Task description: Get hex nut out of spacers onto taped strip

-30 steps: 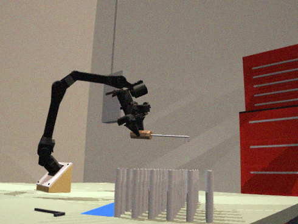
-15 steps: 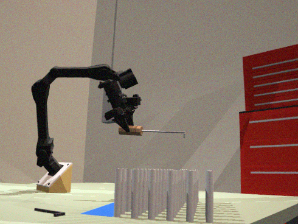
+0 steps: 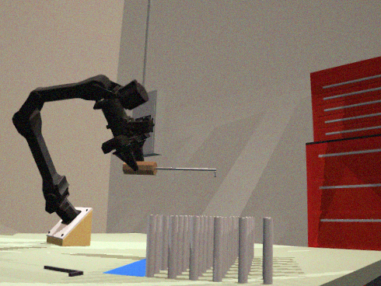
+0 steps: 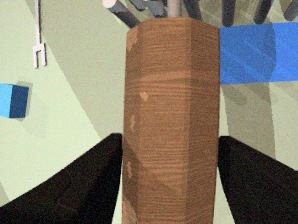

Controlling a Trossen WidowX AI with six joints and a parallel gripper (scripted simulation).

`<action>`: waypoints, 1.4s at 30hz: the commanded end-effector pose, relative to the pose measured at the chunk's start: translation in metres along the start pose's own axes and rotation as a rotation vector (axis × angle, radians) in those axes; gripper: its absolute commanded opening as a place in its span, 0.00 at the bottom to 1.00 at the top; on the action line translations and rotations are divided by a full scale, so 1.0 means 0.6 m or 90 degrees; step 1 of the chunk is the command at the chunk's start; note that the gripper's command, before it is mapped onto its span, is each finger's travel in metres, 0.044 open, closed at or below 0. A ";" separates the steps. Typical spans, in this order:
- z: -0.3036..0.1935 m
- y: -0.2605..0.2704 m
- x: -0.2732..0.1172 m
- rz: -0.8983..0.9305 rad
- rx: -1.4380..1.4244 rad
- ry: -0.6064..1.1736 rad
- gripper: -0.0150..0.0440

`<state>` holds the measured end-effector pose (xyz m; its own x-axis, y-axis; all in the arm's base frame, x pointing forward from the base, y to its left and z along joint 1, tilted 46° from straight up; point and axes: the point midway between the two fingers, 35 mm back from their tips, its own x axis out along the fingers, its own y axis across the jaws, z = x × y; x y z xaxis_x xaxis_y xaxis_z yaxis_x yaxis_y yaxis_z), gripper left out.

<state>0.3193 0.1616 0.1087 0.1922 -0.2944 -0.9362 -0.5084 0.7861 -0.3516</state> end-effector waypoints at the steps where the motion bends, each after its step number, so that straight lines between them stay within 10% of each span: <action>1: -0.017 -0.030 -0.013 0.002 -0.002 -0.007 0.25; 24: -0.146 -0.194 -0.057 -0.016 -0.059 -0.001 0.25; 42: -0.189 -0.257 0.090 -0.014 -0.059 -0.002 0.25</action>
<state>0.3134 -0.0261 0.1253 0.2067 -0.3155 -0.9262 -0.5727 0.7285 -0.3759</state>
